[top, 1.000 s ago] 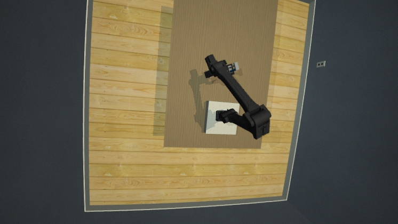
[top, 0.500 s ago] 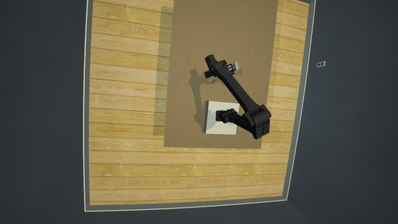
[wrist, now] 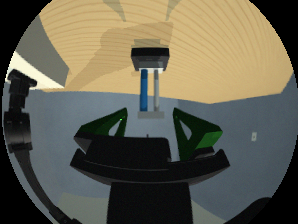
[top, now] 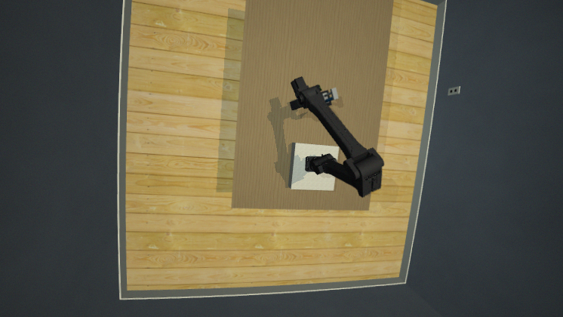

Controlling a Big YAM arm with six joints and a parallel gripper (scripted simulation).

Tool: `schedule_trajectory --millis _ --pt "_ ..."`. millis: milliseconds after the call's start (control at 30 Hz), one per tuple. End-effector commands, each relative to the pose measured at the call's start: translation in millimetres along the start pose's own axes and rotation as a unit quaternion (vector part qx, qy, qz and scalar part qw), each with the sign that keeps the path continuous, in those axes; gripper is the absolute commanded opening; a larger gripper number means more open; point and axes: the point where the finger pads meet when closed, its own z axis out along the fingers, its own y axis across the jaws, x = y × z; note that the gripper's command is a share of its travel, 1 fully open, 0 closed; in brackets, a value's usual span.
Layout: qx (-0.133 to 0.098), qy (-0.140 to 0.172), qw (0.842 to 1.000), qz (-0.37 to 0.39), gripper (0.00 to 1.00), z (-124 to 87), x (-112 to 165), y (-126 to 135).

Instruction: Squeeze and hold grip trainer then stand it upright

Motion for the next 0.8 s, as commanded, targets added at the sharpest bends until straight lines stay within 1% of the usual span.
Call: schedule_trajectory --millis 0,200,400,500,767 --pt "0.008 0.000 1.000 0.007 0.76 0.4 7.1 0.6" --pt "0.008 0.000 1.000 0.008 0.76 7.8 7.4 0.6" --pt "-0.002 0.001 1.000 -0.005 0.76 24.0 -0.5 2.4" --pt "-0.002 0.001 1.000 -0.005 0.76 25.7 -0.5 2.4" --pt "-0.002 0.001 1.000 -0.005 0.76 41.3 -0.4 2.6"
